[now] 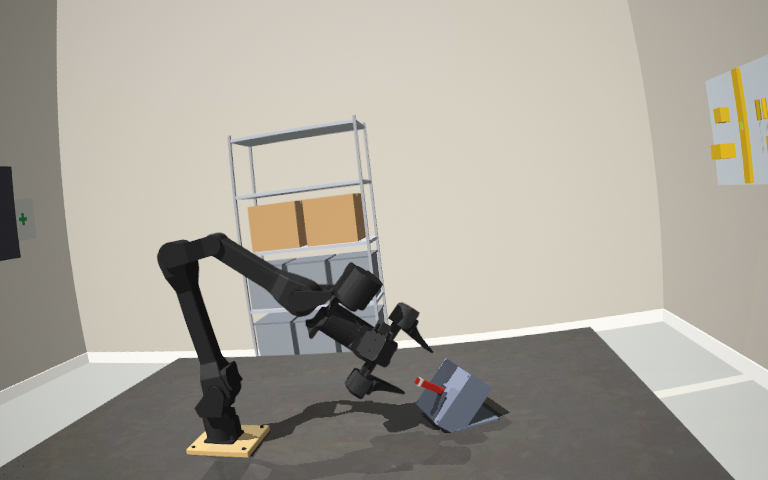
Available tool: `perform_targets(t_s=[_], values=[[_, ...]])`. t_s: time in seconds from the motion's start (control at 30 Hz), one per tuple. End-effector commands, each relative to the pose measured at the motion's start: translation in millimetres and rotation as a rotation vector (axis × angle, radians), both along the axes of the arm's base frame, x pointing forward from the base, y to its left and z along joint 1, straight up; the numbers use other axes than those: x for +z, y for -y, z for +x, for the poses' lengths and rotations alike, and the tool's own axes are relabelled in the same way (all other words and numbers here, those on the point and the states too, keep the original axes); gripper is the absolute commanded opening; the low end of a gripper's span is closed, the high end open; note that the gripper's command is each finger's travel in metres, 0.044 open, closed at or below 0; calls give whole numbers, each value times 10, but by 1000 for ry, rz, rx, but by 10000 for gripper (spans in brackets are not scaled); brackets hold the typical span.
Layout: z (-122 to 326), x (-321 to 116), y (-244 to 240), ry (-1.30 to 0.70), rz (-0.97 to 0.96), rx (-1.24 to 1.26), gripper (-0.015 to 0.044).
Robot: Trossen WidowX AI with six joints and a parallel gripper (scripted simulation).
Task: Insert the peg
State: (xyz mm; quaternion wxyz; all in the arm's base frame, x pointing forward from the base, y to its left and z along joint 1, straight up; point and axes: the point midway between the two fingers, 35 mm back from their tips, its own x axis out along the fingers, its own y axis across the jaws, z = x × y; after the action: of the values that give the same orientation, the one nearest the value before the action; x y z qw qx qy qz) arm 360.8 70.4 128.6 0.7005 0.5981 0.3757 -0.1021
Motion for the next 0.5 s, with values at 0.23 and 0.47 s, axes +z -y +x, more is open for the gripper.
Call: perform_targets(t_s=[0.23,0.47], values=[[-93,91,43,0,0,4,440],[-150,151,72,0,0,3,440]])
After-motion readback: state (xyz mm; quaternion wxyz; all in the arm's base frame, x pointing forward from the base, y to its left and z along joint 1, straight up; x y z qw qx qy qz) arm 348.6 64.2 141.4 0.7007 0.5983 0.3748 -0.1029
